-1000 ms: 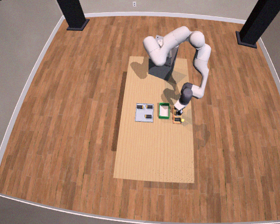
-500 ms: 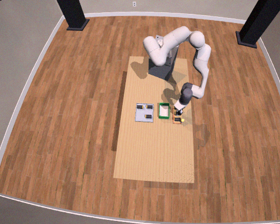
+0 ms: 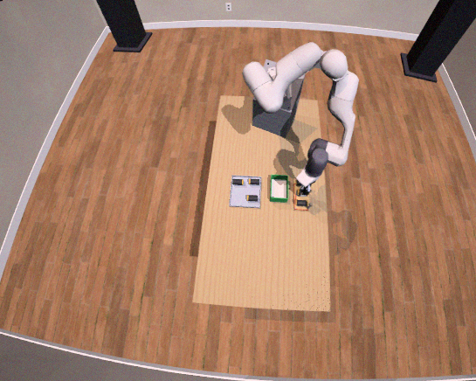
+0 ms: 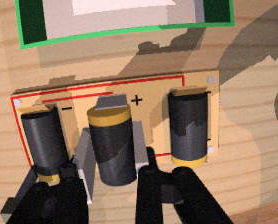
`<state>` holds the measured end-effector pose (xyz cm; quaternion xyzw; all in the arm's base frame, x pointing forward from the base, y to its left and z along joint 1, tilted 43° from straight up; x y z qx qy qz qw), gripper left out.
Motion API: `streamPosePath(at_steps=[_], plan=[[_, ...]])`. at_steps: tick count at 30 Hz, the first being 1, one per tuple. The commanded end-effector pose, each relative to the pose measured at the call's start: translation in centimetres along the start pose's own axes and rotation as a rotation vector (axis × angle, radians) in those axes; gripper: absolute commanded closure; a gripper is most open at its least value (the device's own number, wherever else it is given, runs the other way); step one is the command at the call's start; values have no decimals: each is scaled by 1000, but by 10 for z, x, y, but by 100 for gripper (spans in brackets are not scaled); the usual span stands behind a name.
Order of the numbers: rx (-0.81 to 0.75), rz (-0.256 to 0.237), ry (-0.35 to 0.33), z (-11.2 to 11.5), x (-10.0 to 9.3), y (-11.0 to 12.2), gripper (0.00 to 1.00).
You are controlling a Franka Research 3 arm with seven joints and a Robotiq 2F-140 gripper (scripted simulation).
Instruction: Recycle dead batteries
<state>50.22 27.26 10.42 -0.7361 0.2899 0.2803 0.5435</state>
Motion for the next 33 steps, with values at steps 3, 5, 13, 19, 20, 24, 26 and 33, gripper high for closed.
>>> streamPosePath(at_steps=[3,5,13,19,20,24,26,33], plan=[[8,2,1,0,-15,0,84],[8,1,1,0,-23,0,84],[8,2,1,0,-30,0,84],[8,2,1,0,-50,0,84],[8,2,1,0,-61,0,84],[8,2,1,0,-93,0,84],[8,2,1,0,-93,0,84],[34,2,1,0,-93,0,84]])
Point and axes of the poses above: the point where the finger pads meet when closed, its own x axis out along the fingers, its own y axis across the jaws, z = x × y, the point moved 1 cm from there along -x, back along the fingers, and after that the axes turned 1 degree about x, right-handed, at the moved point
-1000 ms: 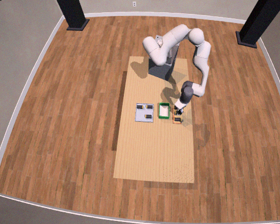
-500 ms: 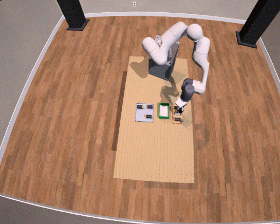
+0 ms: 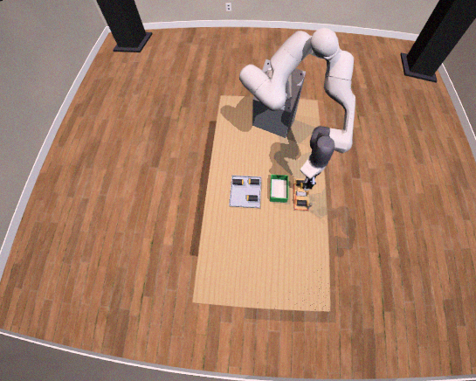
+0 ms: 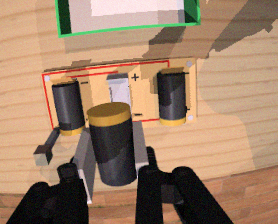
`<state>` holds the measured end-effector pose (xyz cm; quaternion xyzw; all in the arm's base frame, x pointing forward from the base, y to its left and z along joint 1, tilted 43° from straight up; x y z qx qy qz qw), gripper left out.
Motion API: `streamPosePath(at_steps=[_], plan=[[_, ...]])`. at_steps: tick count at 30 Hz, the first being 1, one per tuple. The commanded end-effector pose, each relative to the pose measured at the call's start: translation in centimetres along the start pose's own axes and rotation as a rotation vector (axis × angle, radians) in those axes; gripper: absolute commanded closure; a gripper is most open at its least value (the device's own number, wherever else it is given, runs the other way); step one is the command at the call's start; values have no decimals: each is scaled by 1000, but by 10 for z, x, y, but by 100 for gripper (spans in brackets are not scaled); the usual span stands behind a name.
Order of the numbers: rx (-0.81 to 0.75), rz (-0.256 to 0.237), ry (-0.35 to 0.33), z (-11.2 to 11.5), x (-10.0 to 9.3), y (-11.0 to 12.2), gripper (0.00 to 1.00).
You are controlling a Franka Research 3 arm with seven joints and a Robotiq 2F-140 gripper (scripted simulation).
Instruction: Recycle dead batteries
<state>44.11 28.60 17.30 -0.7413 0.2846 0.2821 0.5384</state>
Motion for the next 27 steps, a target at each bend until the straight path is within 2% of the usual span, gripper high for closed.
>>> streamPosePath(at_steps=[1,20,24,27], plan=[[59,7,3,-1,0,2,84],[77,7,3,-6,0,2,84],[77,7,3,-25,0,-1,84],[77,7,3,-52,0,-5,84]])
Point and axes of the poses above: the point where the finger pads meet when closed, its own x axis out along the fingers, its own y axis across the jaws, z = x × y, the point moved 1 cm from there along -x, back along the fingers, and after that the axes turned 1 degree about x, right-handed, at the moved point
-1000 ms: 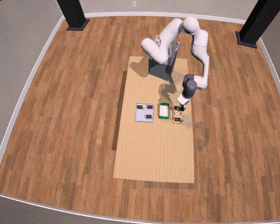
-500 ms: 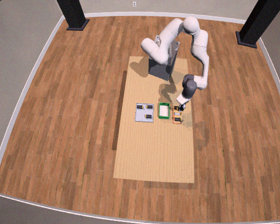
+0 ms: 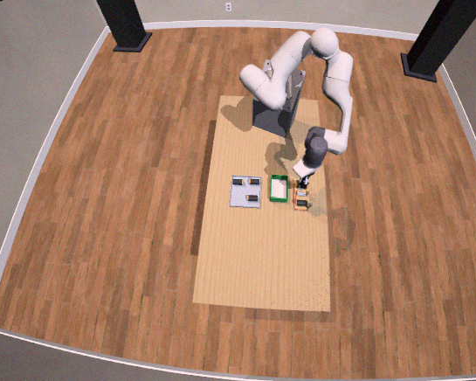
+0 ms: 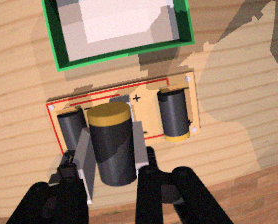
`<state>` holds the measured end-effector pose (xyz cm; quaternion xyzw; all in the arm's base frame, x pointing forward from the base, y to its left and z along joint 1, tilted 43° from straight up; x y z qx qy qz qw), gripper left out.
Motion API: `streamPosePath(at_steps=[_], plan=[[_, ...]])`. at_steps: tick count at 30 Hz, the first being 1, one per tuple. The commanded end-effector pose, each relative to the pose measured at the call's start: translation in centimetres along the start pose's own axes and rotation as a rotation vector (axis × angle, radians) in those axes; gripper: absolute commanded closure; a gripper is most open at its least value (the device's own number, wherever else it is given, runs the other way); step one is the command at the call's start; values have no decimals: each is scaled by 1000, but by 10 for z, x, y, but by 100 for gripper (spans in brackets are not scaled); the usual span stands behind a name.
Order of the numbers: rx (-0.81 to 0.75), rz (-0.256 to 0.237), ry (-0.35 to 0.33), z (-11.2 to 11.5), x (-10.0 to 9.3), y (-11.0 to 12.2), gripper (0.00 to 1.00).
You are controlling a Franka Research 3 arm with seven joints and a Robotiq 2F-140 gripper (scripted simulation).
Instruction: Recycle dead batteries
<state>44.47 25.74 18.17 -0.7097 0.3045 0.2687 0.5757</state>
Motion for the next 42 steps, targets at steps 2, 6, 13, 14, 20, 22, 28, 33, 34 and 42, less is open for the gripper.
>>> streamPosePath(at_steps=[2,6,13,14,20,22,28,33,34,42], plan=[[-31,-5,1,-44,0,-13,84],[-31,-5,1,-100,0,-27,84],[-31,-5,1,-176,0,-47,84],[-31,-5,1,-192,0,-51,84],[-31,-5,1,-269,0,-70,84],[-31,-5,1,-289,0,-76,84],[-31,-5,1,-321,0,-84,84],[-31,-5,1,-342,0,-89,84],[-31,-5,1,-344,0,-90,84],[-31,-5,1,-347,0,-90,84]])
Point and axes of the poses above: the point where the finger pads meet when closed, its own x axis out along the fingers, its own y axis across the jaws, z = x × y, the point moved 1 cm from there along -x, back along the fingers, and after that the axes turned 1 degree about x, right-handed, at the moved point
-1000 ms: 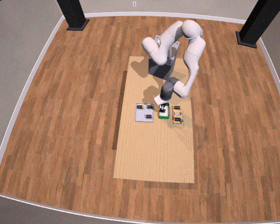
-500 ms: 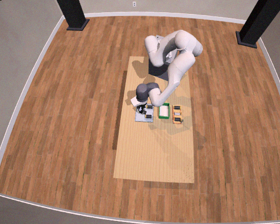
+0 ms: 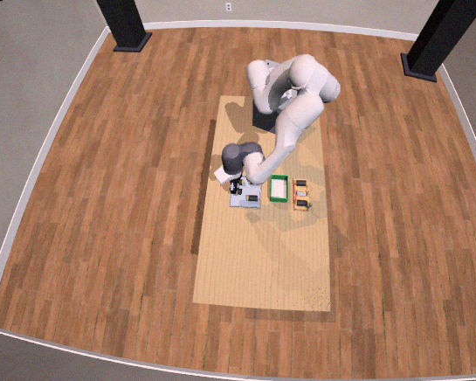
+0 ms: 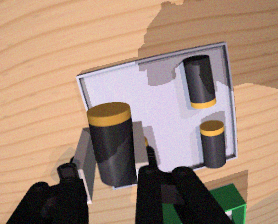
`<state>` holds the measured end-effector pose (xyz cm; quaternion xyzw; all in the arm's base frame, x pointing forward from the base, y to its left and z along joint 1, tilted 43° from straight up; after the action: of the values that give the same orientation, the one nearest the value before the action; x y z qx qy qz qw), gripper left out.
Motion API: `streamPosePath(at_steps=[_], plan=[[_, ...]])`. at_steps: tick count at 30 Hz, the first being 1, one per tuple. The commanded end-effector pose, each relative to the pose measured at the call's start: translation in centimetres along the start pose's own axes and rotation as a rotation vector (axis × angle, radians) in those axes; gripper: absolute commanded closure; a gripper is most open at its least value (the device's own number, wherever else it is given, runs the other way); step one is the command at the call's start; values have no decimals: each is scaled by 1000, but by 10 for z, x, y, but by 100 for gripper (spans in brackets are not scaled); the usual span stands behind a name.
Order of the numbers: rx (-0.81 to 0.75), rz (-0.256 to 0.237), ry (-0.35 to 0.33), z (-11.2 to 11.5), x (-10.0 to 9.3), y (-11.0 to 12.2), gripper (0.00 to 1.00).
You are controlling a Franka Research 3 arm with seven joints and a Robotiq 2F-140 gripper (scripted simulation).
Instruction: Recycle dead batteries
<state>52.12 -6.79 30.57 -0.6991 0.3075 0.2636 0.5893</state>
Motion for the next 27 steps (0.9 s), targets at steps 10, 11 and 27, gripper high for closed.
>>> streamPosePath(at_steps=[10,11,27], plan=[[-147,-2,4,-2,-1,-2,84],[-158,-2,4,-2,-1,-2,84],[-168,-2,4,-2,27,-2,84]])
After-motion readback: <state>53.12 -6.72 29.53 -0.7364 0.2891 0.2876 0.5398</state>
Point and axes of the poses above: the point where the finger pads meet when closed, its own x axis out along the fingers, its own y axis across the jaws, z = x × y, the point moved 1 cm from there along -x, back along the fingers, and after that the axes turned 1 degree about x, right-handed, at the moved point
